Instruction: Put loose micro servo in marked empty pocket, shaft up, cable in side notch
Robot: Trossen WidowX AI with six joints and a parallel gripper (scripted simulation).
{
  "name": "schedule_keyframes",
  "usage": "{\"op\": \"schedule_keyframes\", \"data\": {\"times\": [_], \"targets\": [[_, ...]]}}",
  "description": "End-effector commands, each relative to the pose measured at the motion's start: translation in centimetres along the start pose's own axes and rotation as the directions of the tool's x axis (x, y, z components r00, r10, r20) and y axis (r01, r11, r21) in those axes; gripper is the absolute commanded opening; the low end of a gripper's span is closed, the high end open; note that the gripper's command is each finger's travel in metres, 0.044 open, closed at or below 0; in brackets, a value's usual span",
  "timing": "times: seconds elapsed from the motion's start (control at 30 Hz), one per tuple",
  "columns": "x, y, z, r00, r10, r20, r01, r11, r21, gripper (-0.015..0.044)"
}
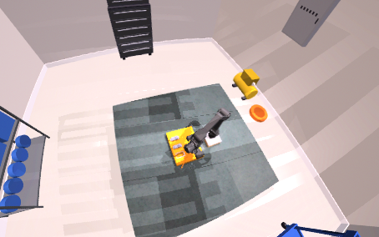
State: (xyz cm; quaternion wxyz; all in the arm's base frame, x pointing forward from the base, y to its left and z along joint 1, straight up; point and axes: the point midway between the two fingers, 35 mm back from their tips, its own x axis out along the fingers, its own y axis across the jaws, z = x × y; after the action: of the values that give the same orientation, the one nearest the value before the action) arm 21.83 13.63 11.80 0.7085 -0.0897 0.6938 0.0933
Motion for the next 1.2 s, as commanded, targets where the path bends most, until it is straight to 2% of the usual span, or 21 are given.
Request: {"op": "schedule_keyframes", "data": {"times": [0.0,0.53,1.17], "targets": [[-0.3,0.0,0.1,1.0,0.003,0.004,-0.003,1.0,-0.004,0.0],[-0.3,-1.8,0.7,1.0,0.001,0.005,-0.001,1.0,-0.004,0.0],[-0.5,-2.4,7.5,1.0,0.0,0.011,0.0,1.0,-0.004,0.0]]}}
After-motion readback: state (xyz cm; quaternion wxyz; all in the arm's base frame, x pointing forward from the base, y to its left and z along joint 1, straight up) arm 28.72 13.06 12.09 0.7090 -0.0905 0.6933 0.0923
